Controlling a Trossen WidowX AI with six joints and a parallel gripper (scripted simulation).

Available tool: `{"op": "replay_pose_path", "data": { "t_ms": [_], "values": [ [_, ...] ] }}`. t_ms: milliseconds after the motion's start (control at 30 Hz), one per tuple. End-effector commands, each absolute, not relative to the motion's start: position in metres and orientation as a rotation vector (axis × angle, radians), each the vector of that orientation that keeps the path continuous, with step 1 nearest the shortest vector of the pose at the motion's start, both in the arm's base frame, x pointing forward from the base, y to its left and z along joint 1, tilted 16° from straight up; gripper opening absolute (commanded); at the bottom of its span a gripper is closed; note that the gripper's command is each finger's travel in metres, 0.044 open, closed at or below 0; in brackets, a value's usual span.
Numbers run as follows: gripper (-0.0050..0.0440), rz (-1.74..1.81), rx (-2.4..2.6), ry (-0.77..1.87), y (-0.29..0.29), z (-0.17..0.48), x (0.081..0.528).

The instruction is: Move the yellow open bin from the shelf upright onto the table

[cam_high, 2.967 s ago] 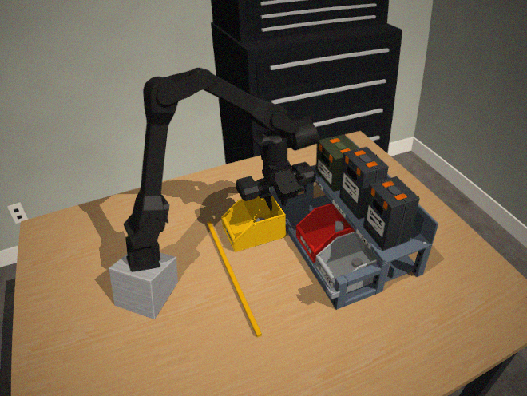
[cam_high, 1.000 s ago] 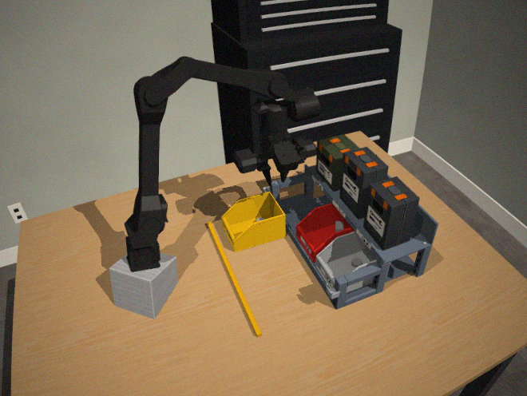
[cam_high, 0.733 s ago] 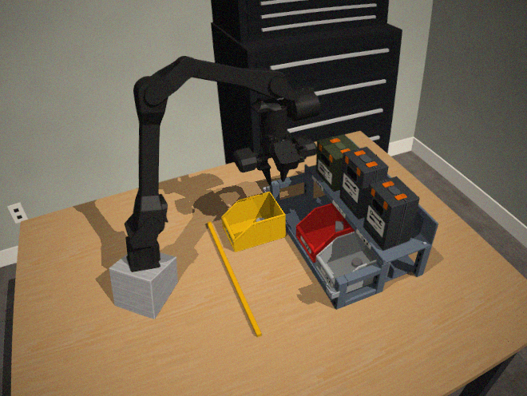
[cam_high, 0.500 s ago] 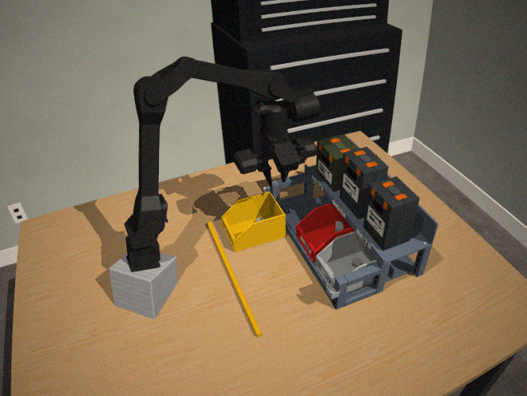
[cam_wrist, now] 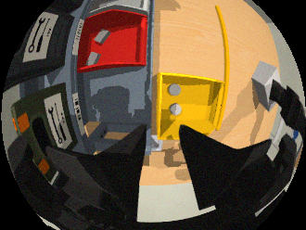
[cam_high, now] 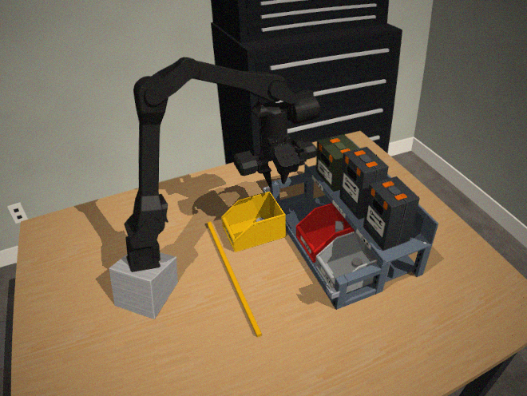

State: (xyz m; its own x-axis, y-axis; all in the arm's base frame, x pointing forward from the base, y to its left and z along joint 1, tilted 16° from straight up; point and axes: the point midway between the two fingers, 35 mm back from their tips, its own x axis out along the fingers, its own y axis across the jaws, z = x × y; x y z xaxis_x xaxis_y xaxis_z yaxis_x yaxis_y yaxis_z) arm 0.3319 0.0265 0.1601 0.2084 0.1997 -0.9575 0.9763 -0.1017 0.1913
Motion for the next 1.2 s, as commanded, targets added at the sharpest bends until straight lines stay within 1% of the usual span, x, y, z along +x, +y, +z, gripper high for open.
{"op": "replay_pose_path", "data": {
  "t_ms": [0,1167],
  "values": [
    [0.0150,-0.993,1.522,1.149,0.0271,0.1634,0.3329],
    [0.0150,-0.993,1.522,1.150,0.0275,0.1604,0.3335]
  ]
}}
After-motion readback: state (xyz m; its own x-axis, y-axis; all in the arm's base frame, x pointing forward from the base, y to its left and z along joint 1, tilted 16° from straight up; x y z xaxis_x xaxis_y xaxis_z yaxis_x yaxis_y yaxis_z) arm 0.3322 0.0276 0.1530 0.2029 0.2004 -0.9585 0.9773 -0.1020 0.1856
